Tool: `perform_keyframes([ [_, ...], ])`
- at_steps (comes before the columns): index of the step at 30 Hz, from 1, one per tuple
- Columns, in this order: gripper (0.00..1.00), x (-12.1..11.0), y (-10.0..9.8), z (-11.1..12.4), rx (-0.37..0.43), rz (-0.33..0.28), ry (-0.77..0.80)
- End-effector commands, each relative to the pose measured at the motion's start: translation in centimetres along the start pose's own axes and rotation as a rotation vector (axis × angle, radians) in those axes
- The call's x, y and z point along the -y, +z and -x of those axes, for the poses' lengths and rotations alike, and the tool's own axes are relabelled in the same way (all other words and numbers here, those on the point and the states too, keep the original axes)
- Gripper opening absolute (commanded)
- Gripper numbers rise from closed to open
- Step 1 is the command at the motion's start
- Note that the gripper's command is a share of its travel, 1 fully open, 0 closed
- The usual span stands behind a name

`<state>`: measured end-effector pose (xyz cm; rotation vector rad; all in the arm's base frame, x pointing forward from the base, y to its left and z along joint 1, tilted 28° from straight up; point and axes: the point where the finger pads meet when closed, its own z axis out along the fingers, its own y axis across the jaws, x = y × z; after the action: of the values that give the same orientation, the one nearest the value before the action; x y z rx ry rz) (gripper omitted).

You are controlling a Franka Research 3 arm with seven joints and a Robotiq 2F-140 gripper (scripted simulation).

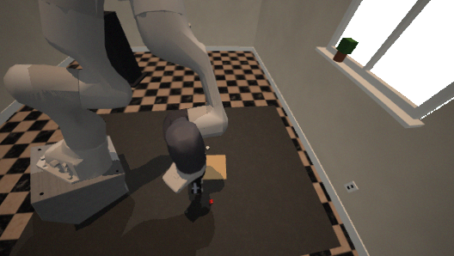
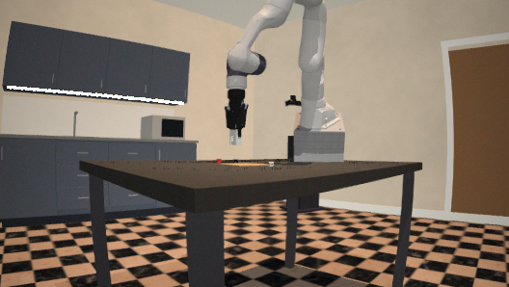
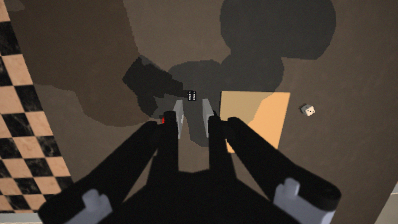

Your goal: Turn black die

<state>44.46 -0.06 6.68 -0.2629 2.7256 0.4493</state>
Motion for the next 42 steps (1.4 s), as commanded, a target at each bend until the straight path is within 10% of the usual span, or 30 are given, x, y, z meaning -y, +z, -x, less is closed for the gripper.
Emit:
perform_keyframes([
  [1, 0.19, 0.2, 0.0, 0.2, 0.004, -0.003, 0.034],
  [42, 0.19, 0.1, 1.1, 0.2, 0.003, -0.003, 0.034],
])
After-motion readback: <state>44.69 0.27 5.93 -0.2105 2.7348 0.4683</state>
